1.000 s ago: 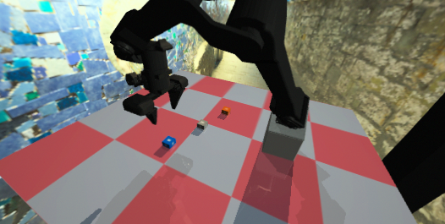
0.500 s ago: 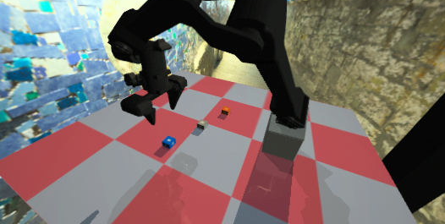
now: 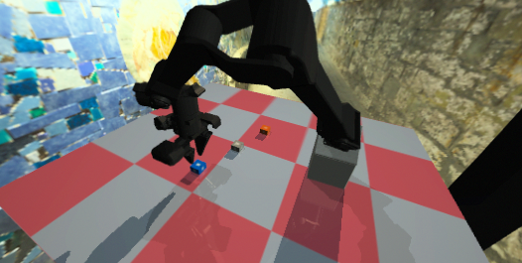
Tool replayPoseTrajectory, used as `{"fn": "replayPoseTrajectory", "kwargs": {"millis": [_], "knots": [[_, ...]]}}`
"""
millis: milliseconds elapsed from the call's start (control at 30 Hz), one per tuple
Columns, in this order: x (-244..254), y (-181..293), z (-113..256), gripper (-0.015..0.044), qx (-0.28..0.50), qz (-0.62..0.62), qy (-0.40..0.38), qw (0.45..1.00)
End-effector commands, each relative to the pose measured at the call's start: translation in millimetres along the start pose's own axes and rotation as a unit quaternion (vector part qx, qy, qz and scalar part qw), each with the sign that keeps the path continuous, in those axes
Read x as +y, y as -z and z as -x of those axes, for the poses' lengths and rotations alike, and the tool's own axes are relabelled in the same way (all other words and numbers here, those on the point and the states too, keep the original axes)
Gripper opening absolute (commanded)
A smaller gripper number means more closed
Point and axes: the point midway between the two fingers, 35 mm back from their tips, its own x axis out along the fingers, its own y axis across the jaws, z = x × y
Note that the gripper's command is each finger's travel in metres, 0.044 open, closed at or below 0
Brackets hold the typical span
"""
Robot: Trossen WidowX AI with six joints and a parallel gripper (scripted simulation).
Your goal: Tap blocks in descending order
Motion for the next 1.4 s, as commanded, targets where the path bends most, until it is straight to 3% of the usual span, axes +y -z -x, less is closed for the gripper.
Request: {"fn": "replayPoseTrajectory", "kwargs": {"millis": [0,1067,1300,1367], "knots": [[-1,-1,-4,0.002,-0.005,-0.004,0.0,1.0],[-1,-1,-34,0.002,-0.005,-0.004,0.0,1.0],[-1,-1,-34,0.002,-0.005,-0.004,0.0,1.0],[0,-2,-17,0.002,-0.006,-0.001,-0.001,1.0]]}}
